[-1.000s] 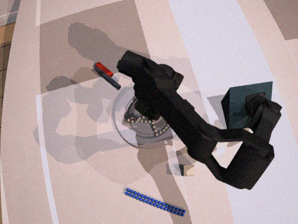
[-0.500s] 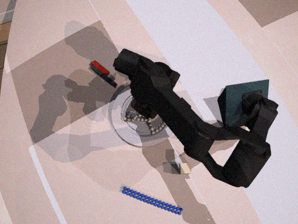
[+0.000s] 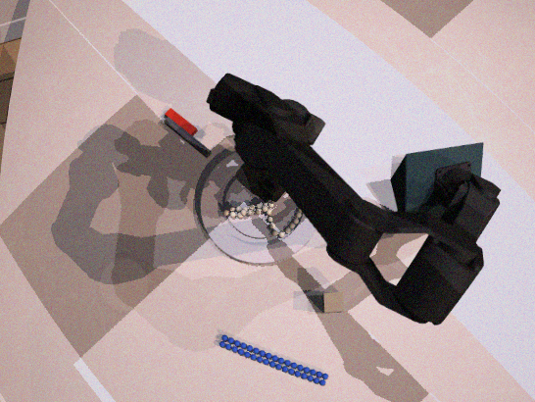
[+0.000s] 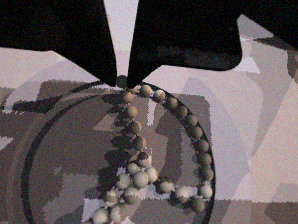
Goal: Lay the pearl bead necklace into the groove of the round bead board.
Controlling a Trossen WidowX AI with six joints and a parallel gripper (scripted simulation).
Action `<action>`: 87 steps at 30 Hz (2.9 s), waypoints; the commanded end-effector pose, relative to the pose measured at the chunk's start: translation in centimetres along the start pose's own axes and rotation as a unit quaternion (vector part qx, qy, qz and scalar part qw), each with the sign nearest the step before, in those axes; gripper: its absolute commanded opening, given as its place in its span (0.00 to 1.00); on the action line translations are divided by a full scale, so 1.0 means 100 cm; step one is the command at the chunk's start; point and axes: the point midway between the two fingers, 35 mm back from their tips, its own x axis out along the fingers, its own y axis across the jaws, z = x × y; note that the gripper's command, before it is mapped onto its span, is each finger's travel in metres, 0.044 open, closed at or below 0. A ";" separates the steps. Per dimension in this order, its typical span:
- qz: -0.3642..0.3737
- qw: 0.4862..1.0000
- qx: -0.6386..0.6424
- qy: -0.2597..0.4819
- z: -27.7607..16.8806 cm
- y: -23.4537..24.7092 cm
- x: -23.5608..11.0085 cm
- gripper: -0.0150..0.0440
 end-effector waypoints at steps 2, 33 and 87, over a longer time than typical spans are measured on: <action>-0.002 1.000 -0.004 0.002 -0.001 -0.002 0.002 0.25; -0.002 1.000 -0.004 0.002 -0.001 -0.001 0.000 1.00; -0.001 0.728 0.685 0.001 0.082 0.058 -0.032 0.46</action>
